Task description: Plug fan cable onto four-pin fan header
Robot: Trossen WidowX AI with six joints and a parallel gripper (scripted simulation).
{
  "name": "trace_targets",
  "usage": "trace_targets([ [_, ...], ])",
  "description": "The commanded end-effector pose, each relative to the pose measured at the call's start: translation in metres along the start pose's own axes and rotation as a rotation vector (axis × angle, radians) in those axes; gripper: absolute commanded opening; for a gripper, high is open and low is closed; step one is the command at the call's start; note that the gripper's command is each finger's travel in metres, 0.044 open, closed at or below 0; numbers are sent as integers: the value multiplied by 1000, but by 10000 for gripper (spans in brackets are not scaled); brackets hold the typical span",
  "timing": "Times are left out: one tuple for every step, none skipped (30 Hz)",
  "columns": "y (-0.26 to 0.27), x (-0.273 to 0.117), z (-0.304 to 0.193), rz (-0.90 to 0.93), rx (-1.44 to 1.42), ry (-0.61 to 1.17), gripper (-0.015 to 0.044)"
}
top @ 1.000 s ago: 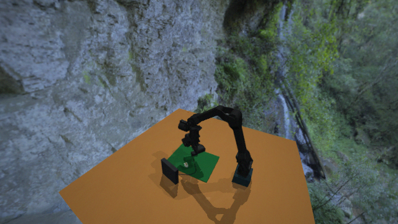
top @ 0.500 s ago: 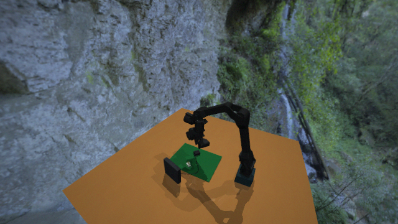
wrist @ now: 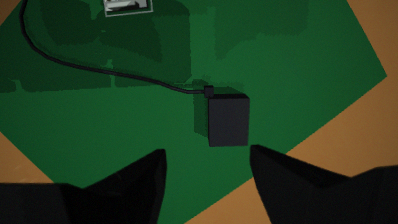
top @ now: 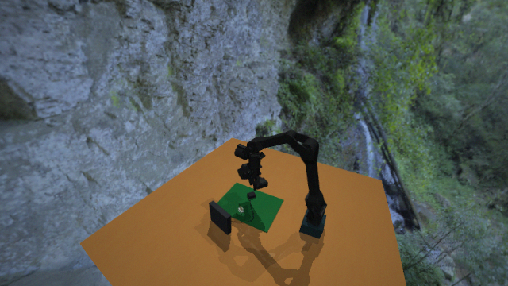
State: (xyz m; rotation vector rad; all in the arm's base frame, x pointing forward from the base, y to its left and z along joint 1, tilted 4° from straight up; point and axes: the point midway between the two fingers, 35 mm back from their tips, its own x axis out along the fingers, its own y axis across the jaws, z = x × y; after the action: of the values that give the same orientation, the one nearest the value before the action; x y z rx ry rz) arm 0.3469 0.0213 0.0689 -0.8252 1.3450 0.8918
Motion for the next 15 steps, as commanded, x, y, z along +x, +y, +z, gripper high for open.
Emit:
trace_targets([
  [0, 0, 0, -2, 2, 1, 205],
  [0, 0, 0, -2, 2, 1, 205],
  [0, 0, 0, -2, 2, 1, 205],
  [0, 0, 0, -2, 2, 1, 205],
  [0, 0, 0, -2, 2, 1, 205],
  [0, 0, 0, -2, 2, 1, 205],
  [0, 0, 0, -2, 2, 1, 205],
  [0, 0, 0, -2, 2, 1, 205],
  [0, 0, 0, -2, 2, 1, 205],
  [0, 0, 0, -2, 2, 1, 205],
  [0, 0, 0, -2, 2, 1, 205],
  [0, 0, 0, -2, 2, 1, 205],
  [0, 0, 0, -2, 2, 1, 205],
  [0, 0, 0, -2, 2, 1, 205],
  [0, 0, 0, -2, 2, 1, 231],
])
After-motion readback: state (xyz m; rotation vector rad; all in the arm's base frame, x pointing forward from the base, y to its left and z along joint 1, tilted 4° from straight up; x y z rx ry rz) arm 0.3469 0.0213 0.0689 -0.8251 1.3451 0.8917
